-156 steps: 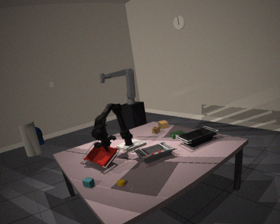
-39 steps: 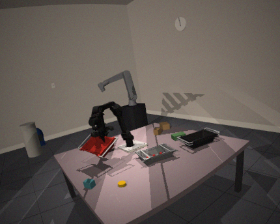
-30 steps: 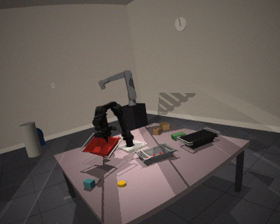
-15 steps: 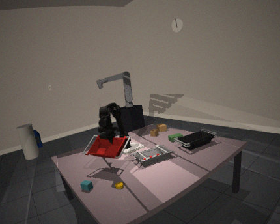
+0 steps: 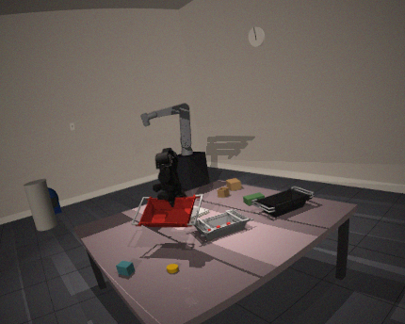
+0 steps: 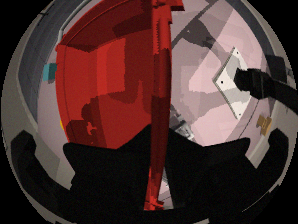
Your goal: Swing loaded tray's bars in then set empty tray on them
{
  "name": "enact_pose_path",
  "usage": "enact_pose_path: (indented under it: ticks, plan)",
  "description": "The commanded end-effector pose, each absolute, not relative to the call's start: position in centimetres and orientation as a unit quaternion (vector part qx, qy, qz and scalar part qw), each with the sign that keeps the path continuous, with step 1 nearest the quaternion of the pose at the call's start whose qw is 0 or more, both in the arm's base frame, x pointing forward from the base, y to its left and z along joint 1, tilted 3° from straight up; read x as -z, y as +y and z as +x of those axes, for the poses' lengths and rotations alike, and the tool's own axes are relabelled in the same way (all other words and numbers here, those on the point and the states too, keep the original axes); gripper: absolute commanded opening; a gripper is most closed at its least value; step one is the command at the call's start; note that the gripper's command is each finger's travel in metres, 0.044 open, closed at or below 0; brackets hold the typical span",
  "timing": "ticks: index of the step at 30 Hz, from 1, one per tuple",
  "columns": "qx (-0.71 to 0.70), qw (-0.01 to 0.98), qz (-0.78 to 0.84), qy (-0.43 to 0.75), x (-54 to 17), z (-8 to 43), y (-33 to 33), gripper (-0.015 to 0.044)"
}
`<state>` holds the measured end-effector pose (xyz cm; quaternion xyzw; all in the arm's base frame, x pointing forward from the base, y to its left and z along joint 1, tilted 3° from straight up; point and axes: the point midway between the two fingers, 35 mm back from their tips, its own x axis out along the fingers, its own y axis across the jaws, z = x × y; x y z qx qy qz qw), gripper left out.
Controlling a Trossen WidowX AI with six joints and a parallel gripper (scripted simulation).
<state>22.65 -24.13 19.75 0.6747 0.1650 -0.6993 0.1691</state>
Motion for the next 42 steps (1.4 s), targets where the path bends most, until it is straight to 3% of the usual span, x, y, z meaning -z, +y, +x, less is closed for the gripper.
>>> enact_pose_path:
  ticks: [1,42]
  plan:
    - [0.689,0.196,0.675,0.179,-20.3,24.1,-23.0,0.0]
    - [0.619,0.352,0.61,0.348,-19.8,32.3,-8.8,0.0]
